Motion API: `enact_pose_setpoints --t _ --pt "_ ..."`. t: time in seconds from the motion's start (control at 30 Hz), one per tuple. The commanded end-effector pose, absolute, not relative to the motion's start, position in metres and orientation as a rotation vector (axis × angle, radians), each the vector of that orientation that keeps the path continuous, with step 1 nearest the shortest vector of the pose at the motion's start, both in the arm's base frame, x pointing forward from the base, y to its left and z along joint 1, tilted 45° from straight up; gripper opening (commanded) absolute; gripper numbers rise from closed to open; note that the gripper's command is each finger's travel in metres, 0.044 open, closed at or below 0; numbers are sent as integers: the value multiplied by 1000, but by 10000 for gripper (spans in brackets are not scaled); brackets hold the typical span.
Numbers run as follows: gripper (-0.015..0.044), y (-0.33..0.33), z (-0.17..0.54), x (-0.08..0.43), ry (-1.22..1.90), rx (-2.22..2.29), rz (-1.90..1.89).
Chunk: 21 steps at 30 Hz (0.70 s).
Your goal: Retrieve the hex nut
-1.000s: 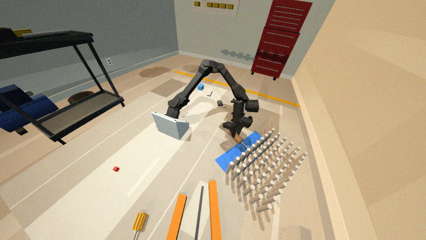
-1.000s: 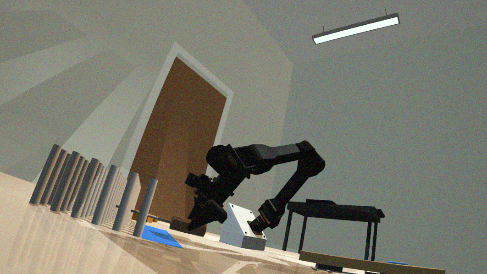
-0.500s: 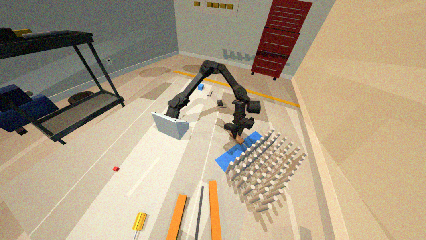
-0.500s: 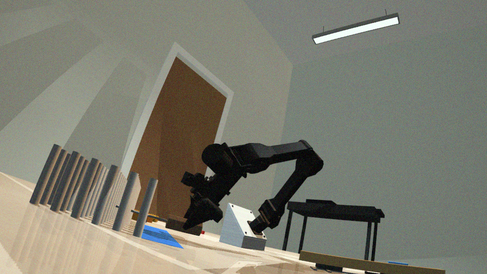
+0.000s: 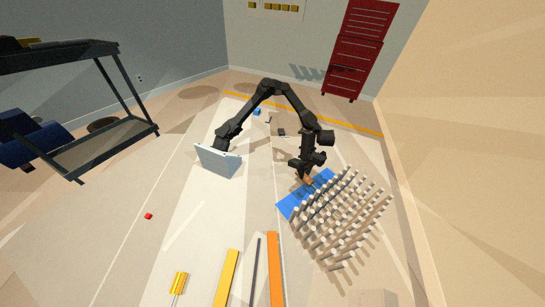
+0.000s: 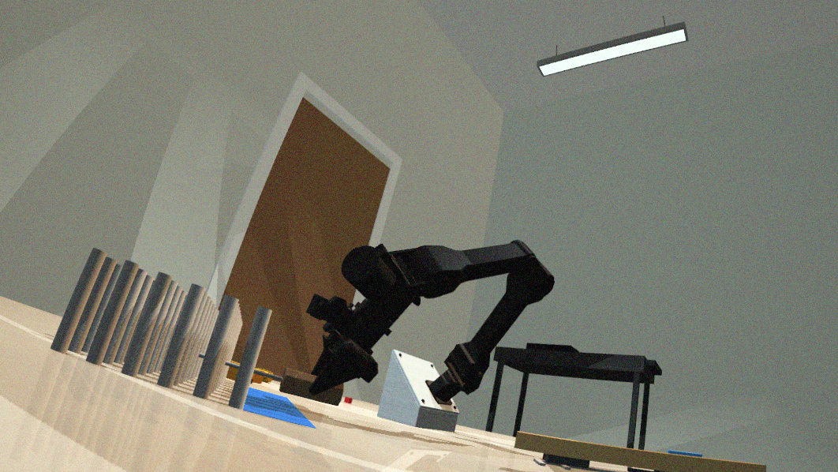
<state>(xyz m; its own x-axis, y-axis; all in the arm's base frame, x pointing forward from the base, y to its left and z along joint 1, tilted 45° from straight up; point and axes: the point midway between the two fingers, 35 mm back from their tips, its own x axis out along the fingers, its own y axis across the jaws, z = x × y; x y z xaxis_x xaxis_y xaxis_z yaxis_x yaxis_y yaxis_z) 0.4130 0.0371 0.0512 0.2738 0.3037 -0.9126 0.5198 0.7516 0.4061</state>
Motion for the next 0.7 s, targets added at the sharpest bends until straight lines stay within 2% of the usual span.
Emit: enact_pose_setpoints --t 0.0,0.67 --pt "0 39 50 415 1315 760 -162" --pt "0 49 40 413 1318 763 -167"
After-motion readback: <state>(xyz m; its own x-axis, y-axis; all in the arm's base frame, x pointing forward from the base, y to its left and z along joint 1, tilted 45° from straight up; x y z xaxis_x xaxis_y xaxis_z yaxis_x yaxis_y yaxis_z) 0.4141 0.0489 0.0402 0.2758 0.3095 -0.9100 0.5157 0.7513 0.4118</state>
